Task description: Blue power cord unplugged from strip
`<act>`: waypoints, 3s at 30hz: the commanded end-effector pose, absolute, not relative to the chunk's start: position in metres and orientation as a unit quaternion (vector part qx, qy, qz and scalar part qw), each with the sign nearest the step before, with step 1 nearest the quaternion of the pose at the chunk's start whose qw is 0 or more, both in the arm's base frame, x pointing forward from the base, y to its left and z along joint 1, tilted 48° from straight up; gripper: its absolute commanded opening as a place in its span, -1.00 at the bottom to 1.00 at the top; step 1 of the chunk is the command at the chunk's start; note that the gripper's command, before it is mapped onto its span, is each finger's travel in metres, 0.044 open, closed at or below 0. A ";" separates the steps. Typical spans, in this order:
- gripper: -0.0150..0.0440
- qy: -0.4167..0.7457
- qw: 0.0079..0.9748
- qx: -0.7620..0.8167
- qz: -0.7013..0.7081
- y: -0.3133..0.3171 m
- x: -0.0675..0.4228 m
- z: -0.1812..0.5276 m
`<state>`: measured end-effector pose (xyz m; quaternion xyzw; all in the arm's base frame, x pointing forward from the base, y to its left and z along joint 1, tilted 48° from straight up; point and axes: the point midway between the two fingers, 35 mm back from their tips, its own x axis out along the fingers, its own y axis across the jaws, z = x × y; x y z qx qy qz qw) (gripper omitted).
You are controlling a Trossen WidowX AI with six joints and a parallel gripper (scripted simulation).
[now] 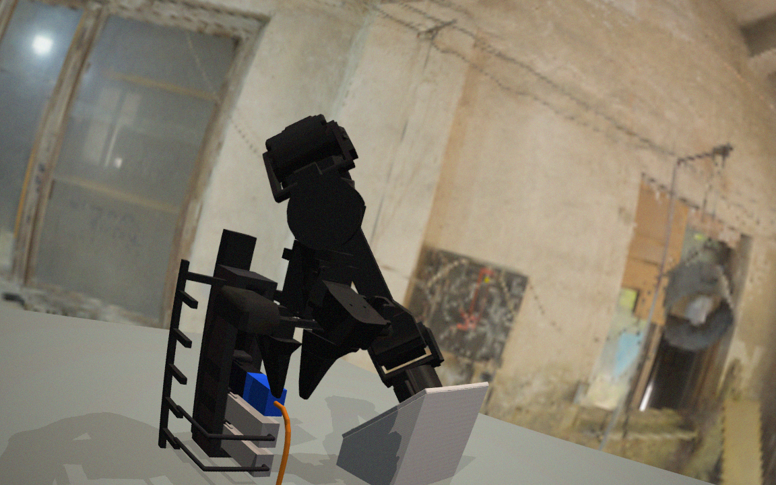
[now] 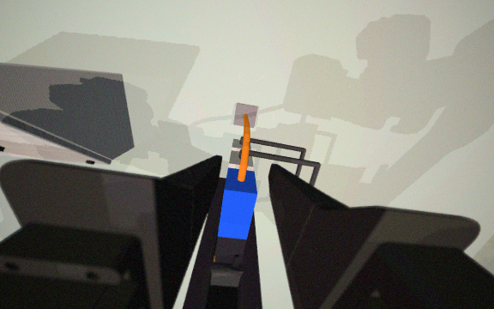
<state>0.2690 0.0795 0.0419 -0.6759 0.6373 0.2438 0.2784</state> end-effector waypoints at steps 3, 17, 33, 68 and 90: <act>0.05 0.637 0.276 -0.678 0.244 0.072 0.269 0.050; 0.05 0.637 0.275 -0.678 0.243 0.057 0.268 0.066; -0.04 0.638 0.277 -0.676 0.243 0.050 0.269 0.060; -0.49 0.637 0.277 -0.677 0.245 0.075 0.271 0.036; 0.40 0.636 0.276 -0.678 0.244 0.083 0.269 0.027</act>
